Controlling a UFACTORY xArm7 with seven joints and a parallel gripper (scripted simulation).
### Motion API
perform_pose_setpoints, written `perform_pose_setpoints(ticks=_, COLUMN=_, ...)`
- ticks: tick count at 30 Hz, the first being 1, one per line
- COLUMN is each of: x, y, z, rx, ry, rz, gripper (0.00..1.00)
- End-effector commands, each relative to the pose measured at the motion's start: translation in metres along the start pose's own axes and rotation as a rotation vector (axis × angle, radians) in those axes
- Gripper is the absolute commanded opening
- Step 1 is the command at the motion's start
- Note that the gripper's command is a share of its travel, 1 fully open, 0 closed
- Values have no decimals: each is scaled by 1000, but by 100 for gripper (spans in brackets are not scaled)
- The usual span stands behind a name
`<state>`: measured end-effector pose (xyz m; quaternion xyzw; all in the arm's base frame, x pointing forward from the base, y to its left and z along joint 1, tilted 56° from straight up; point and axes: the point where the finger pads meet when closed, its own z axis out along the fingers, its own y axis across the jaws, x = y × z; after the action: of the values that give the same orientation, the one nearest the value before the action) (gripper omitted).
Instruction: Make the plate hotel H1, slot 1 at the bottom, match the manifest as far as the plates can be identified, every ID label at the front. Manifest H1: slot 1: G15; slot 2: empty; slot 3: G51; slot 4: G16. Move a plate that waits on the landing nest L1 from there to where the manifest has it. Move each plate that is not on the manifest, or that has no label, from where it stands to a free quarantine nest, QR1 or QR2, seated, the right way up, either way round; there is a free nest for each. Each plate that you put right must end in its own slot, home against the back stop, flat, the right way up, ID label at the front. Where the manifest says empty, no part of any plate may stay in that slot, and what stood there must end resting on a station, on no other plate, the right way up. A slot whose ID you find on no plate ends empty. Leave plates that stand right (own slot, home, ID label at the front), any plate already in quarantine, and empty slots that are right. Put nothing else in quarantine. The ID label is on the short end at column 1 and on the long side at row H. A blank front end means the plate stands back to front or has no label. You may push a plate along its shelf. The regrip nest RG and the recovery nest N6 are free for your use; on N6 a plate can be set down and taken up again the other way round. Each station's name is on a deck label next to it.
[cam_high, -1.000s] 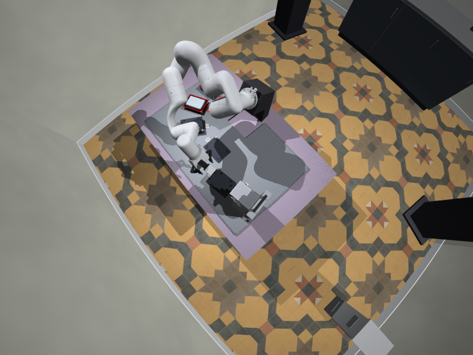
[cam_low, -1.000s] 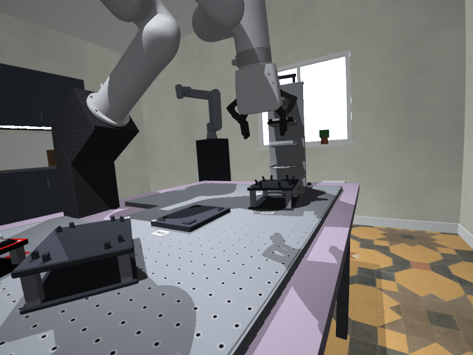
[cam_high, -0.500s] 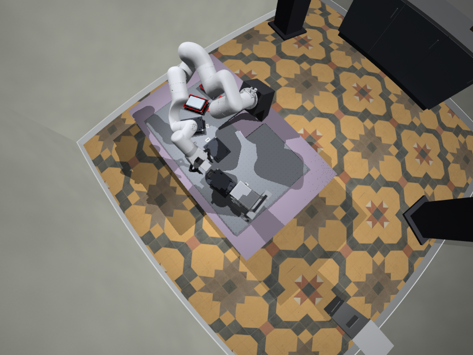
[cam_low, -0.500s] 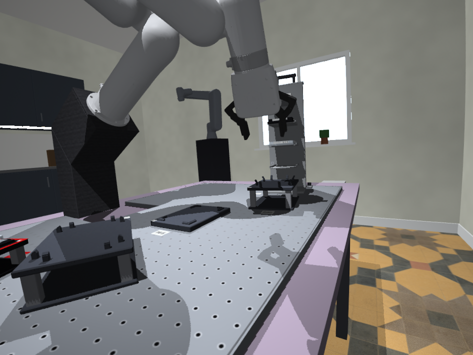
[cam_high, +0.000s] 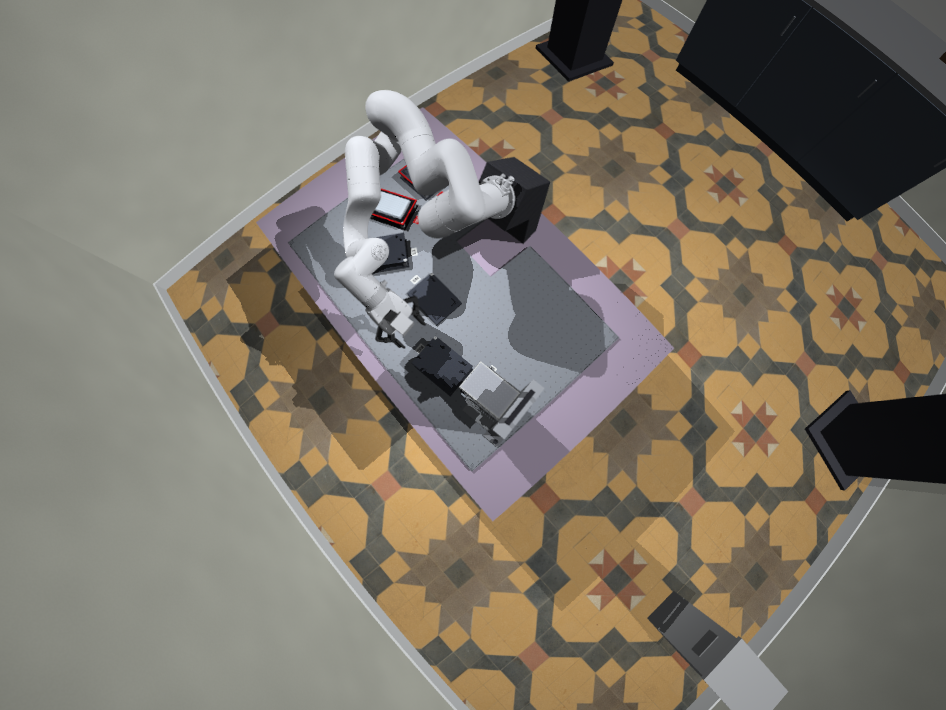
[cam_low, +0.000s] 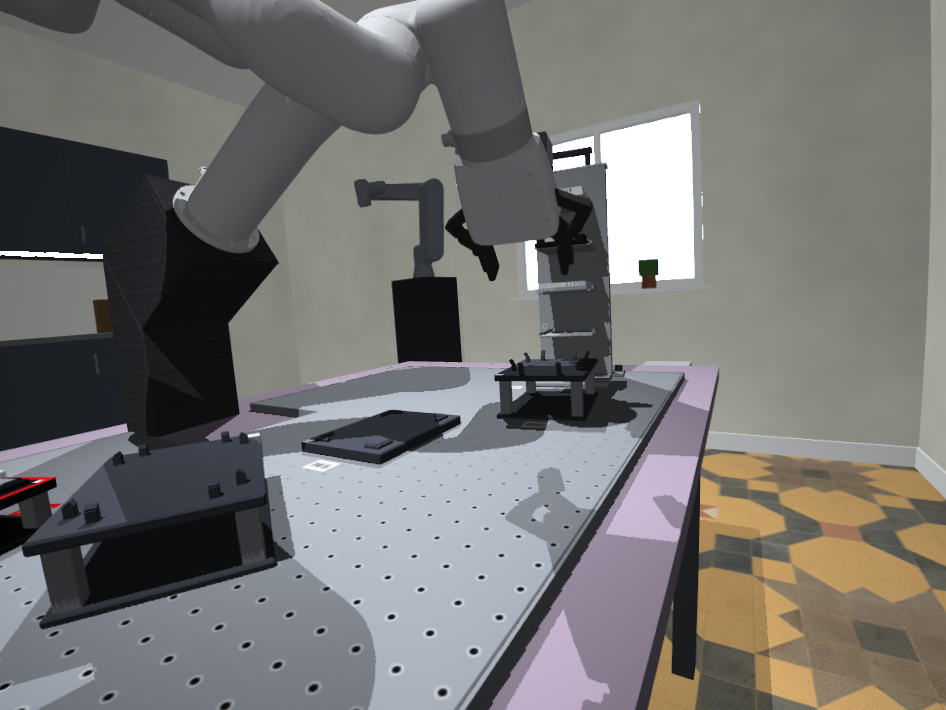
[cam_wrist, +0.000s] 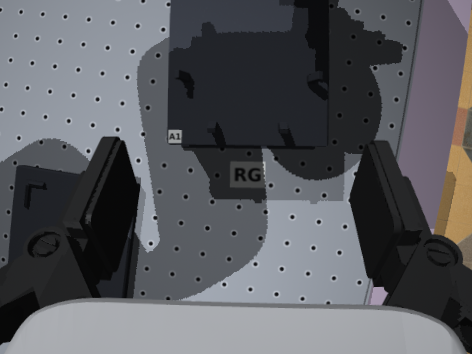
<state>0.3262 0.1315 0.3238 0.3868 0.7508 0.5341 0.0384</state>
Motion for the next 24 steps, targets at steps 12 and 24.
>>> perform_pose_setpoints(ticks=12, x=0, y=1, z=-1, rx=1, ry=224, rz=-2, gripper=100)
perform_pose_setpoints(ticks=24, x=0, y=0, z=-1, rx=1, ry=407, rz=-2, gripper=100)
